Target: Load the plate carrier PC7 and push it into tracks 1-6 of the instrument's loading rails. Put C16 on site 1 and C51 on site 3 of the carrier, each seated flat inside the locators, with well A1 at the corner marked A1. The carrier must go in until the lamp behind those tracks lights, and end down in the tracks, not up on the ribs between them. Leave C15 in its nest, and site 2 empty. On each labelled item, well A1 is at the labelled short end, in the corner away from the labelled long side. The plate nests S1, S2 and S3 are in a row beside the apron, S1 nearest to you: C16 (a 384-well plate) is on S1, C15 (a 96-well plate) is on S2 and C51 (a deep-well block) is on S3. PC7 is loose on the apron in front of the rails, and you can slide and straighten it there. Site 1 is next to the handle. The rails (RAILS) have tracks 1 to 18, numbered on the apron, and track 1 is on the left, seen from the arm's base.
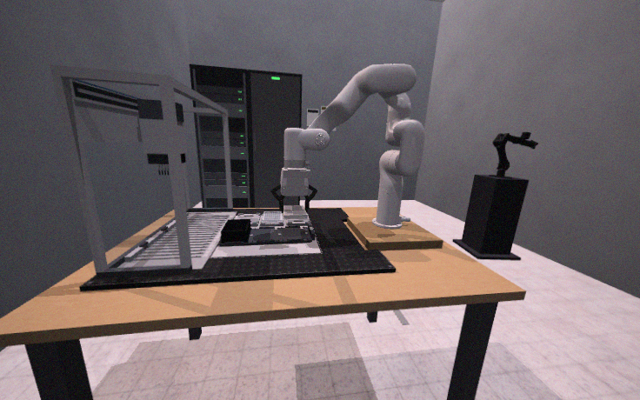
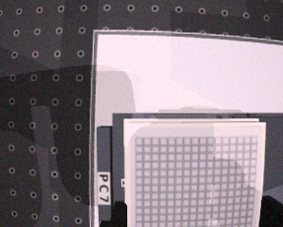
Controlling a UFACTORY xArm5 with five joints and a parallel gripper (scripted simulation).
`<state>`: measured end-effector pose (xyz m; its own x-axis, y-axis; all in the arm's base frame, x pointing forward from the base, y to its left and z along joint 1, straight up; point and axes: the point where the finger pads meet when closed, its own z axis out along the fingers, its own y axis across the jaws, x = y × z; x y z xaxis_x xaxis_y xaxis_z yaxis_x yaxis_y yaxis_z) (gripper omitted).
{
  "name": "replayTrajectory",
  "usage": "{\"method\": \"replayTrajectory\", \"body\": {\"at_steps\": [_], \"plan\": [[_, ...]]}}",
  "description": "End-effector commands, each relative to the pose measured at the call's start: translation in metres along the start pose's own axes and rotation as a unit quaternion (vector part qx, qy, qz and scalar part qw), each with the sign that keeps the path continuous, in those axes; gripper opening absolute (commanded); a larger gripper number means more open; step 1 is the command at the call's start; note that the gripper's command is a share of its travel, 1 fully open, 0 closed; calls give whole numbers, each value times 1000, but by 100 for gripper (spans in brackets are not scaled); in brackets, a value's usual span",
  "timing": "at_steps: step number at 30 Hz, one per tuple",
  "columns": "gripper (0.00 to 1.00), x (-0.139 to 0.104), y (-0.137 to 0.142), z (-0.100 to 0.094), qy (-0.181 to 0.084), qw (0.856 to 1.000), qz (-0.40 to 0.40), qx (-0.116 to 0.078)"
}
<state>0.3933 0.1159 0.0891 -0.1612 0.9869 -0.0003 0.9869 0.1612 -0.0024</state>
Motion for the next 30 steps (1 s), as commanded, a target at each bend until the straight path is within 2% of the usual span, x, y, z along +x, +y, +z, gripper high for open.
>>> {"method": "replayTrajectory", "body": {"at_steps": [1,30], "plan": [[0,0,1,6,-1,1000,0,-2],[0,0,2,47,-1,1000,0,-2]]}}
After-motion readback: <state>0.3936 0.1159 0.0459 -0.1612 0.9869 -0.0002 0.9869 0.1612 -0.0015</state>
